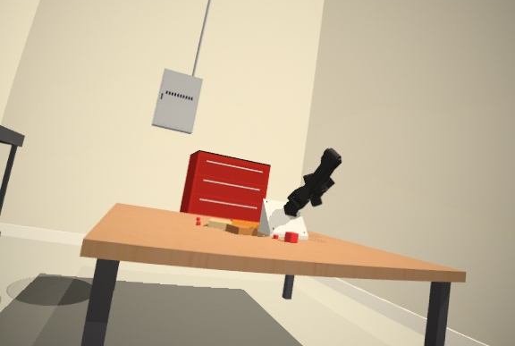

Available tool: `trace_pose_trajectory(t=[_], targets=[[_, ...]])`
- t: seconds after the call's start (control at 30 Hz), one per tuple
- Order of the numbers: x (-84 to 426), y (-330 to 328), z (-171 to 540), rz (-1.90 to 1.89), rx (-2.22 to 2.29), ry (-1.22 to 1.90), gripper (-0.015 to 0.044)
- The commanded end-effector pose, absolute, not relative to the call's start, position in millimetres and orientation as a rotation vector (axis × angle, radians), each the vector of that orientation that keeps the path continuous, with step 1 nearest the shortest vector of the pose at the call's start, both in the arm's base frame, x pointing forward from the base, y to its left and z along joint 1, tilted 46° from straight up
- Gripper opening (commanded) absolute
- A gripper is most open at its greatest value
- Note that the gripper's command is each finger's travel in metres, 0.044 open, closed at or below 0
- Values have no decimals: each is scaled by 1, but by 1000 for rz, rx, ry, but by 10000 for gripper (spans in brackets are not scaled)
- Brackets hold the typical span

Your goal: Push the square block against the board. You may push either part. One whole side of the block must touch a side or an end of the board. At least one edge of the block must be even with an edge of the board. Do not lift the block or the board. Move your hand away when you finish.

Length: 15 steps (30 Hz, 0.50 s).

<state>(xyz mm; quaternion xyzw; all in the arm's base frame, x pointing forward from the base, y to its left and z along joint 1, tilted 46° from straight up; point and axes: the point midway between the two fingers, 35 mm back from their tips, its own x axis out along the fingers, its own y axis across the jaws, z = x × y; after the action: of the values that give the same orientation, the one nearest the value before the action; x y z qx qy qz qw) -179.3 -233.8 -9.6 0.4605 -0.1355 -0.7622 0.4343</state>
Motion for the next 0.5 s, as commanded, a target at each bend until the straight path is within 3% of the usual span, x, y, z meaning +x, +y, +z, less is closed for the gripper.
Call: trace_pose_trajectory(t=[0.0,0.17,0.47], targets=[[-179,-234,-10,-1898,1147,-337,374],[-165,-254,-11,-1815,1186,-300,242],[-96,-316,-16,-1524,1322,-144,6]])
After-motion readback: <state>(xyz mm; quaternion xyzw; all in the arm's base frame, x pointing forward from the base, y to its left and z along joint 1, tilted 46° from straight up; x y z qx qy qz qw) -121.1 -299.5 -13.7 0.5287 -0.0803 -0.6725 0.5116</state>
